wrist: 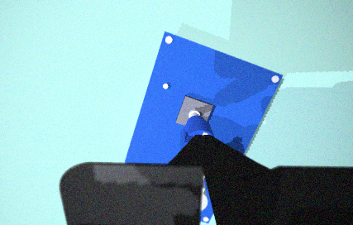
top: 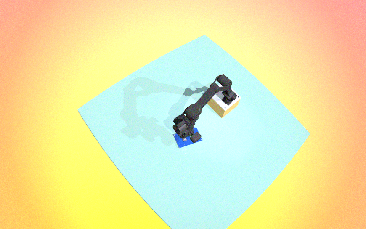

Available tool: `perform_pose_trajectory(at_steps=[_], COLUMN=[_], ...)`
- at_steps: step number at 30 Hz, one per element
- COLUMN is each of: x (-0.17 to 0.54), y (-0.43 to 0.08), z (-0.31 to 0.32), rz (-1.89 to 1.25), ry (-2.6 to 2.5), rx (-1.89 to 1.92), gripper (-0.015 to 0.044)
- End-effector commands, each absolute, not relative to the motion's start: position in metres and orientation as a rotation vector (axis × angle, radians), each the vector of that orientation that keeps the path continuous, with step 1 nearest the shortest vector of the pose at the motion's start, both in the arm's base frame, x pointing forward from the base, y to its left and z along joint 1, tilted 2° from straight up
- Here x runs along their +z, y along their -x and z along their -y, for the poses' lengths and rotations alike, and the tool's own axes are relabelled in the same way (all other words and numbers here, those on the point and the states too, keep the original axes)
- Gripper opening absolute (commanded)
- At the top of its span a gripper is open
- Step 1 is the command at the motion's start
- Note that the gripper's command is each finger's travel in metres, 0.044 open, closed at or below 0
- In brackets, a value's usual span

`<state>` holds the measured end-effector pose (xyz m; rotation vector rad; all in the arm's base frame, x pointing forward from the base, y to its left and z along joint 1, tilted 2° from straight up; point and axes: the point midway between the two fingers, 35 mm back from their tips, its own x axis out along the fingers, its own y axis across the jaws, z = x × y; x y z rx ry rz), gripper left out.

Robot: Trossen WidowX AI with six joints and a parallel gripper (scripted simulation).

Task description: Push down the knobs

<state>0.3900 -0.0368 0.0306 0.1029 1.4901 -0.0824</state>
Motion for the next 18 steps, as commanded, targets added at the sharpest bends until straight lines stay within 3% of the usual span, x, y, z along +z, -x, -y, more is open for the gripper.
perform_pose_trajectory(at_steps=[1, 18], x=[0.0164, 0.0097], y=[-0.3909, -0.3913], z=[0.0357, 0.0357], rz=[-1.503, -1.503], ry=[-0.105, -0.105], rx=[-0.078, -0.078], gripper=[0.0000, 0.0000])
